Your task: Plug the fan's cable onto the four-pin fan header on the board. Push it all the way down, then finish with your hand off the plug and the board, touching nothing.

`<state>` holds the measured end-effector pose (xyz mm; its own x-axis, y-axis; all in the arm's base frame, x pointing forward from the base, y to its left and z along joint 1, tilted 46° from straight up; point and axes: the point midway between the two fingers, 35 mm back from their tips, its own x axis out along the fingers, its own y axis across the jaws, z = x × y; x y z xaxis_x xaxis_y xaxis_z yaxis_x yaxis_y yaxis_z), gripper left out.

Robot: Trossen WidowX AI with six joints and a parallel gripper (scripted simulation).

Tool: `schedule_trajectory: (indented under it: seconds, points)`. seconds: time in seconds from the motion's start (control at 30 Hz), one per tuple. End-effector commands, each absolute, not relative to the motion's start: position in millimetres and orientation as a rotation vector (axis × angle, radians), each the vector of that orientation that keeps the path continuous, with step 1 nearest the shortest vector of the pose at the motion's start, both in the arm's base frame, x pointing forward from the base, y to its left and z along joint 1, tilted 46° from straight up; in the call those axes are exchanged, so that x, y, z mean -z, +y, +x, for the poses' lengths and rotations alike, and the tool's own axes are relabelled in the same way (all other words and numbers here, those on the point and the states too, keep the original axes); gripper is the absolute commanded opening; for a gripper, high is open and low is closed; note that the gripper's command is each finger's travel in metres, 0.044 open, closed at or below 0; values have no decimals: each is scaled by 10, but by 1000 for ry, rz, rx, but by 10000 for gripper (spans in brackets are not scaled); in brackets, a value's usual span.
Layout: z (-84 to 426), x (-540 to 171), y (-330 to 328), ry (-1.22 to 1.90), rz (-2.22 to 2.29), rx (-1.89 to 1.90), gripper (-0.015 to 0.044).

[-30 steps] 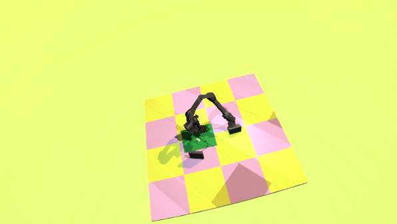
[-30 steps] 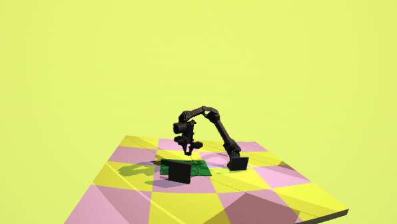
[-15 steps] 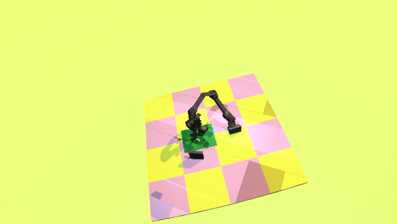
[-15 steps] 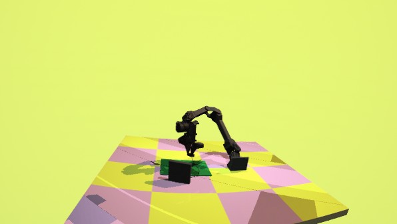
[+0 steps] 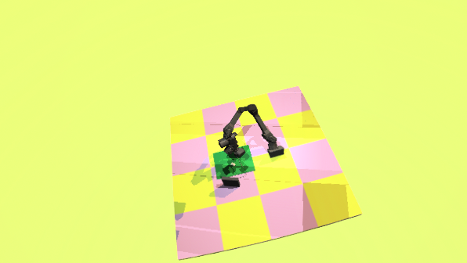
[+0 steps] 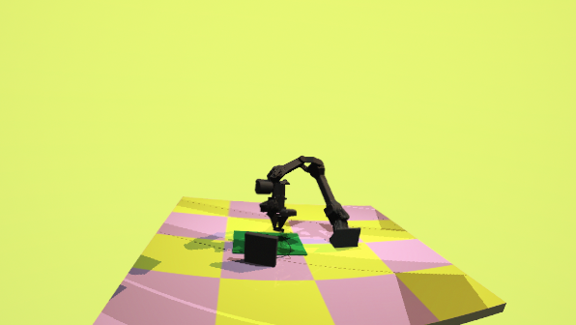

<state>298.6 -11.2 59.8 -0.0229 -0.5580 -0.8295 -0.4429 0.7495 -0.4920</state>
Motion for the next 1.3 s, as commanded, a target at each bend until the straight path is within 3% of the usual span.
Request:
schedule_trajectory:
  seconds: [0.0, 1.27]
  points:
    - [2958, -548, -129, 1638, -772, 69, 0]
    - [2944, -319, -247, 1264, -535, -247, 0]
